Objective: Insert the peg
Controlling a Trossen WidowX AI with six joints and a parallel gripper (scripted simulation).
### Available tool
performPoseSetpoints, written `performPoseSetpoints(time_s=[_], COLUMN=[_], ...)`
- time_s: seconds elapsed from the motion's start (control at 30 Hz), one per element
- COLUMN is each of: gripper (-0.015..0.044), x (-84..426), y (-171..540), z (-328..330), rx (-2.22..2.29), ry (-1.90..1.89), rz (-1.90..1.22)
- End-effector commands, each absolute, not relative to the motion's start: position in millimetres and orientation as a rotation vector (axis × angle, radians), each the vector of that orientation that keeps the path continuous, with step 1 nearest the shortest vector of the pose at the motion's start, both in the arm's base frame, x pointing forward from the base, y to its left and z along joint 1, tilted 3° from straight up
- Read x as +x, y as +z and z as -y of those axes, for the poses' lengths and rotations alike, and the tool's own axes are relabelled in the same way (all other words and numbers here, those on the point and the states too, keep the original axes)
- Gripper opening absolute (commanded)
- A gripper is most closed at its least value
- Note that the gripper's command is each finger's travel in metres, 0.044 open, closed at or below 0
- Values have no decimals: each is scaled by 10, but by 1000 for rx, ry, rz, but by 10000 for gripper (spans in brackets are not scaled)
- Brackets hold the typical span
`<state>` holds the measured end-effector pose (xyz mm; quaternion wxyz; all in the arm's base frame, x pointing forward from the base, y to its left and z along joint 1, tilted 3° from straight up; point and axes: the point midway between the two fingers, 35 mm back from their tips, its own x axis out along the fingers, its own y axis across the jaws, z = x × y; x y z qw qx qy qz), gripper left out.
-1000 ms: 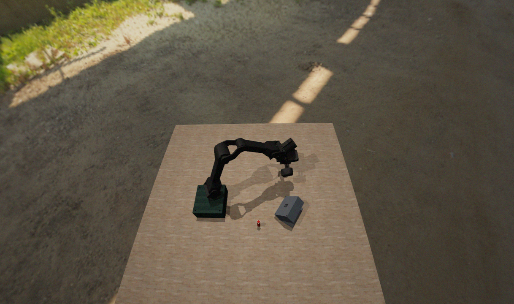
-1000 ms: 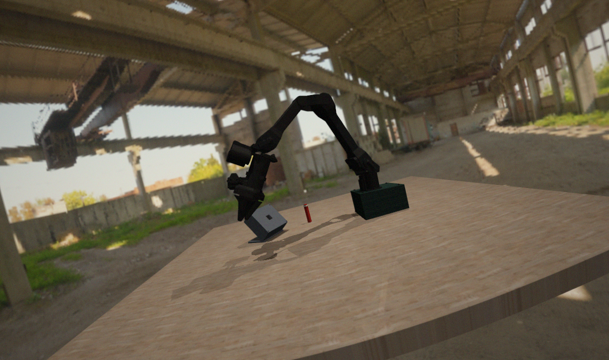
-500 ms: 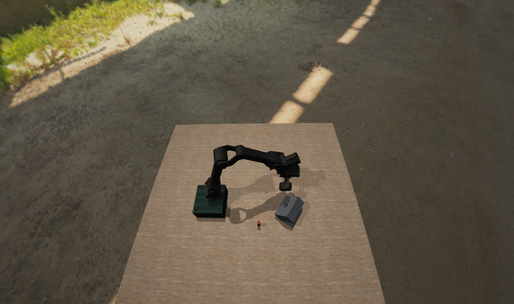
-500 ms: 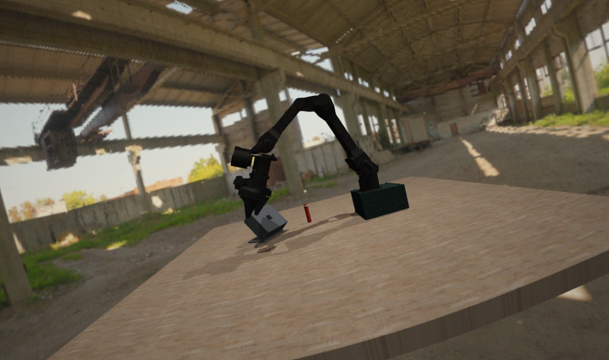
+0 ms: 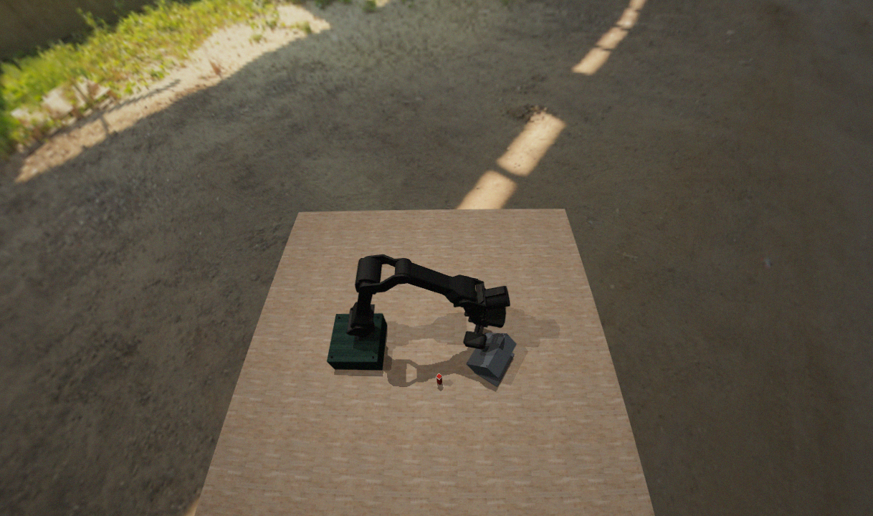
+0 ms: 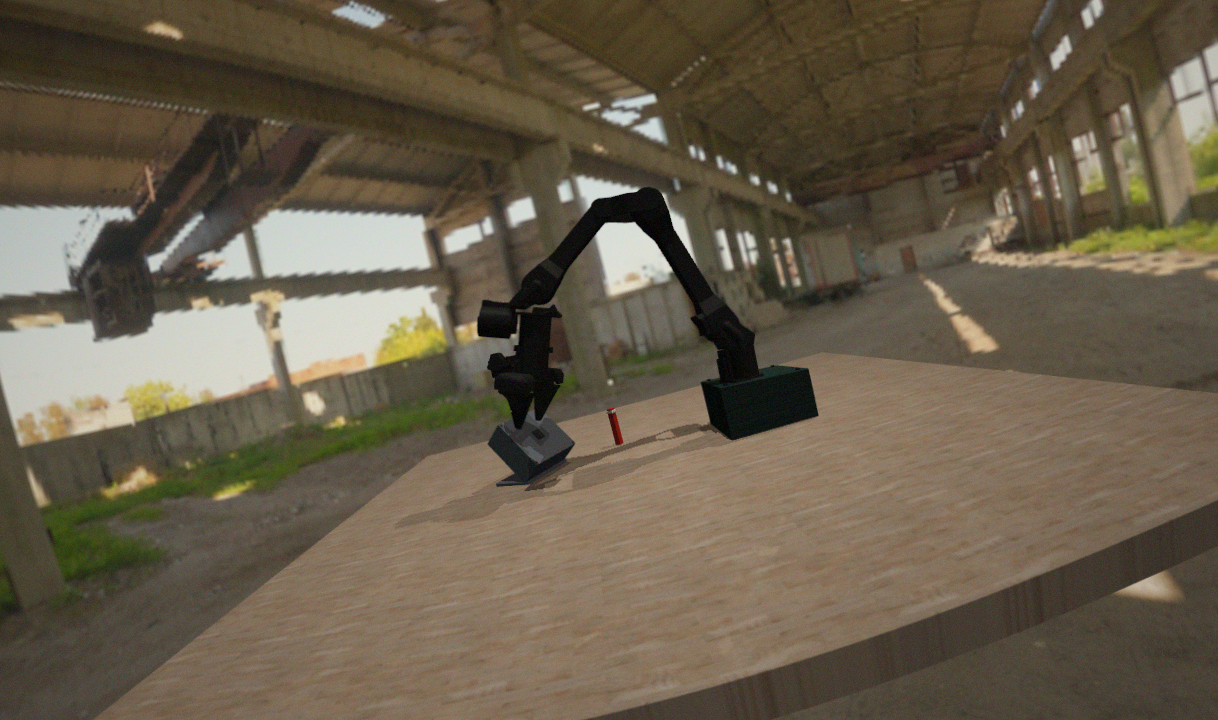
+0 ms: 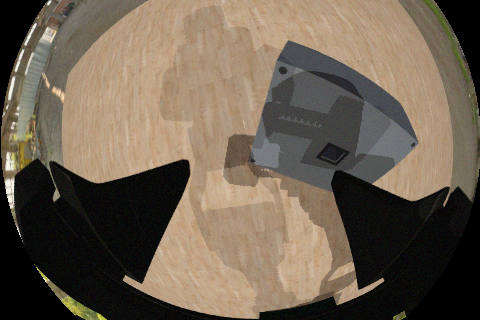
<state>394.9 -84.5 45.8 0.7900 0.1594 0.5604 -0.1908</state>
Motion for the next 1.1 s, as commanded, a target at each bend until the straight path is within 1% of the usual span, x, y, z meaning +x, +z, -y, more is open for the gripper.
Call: performPoseSetpoints(time_s=[0.0, 0.53, 1.07], gripper=[440, 440, 440], x=[3749, 3109, 2447], y=[428, 412, 420], z=[1022, 1561, 1899], rx=[369, 477, 600], ry=[-449, -588, -700], rz=[-1248, -1351, -1440])
